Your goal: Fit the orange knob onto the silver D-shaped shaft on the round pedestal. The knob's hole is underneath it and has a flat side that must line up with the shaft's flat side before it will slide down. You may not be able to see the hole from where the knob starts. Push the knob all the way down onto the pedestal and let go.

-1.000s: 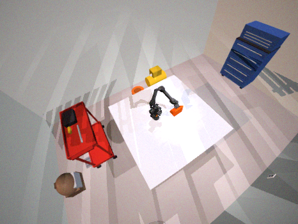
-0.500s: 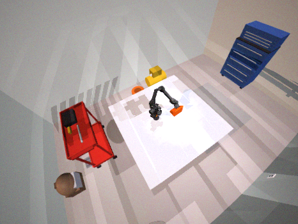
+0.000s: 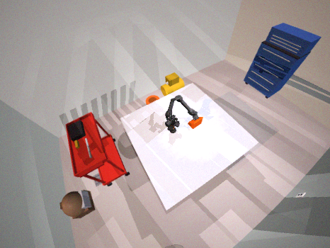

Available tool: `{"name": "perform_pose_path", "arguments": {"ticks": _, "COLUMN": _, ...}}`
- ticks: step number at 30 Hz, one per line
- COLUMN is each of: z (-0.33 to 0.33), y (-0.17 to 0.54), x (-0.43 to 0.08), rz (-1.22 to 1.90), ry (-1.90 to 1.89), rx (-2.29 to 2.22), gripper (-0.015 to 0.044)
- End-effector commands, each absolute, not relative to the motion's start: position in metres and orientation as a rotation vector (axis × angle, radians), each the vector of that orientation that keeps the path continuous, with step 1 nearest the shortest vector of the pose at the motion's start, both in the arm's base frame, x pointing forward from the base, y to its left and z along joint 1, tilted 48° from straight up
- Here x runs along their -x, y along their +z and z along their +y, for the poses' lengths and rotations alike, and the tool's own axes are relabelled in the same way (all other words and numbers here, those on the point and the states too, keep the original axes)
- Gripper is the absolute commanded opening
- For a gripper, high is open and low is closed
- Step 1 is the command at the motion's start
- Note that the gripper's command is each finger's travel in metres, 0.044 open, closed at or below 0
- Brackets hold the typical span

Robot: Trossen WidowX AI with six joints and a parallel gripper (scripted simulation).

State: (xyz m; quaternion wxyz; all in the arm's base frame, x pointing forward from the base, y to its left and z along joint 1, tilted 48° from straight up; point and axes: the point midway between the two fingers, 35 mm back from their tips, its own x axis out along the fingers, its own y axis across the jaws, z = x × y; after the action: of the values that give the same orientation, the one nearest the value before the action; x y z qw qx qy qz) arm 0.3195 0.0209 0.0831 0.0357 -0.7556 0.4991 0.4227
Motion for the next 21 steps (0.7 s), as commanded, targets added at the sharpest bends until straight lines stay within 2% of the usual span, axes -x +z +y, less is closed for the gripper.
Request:
{"name": "perform_pose_path", "arguments": {"ticks": 1, "z": 0.0198, "y": 0.0826, "x": -0.3201, "rz": 1.527, "ry": 1.303, "rx": 2.328, "gripper": 0.0000}}
{"name": "perform_pose_path", "arguments": {"ticks": 21, "z": 0.0232, "y": 0.0860, "x": -0.3204, "rz": 1.499, "ry": 1.396, "rx": 2.378, "gripper": 0.0000}}
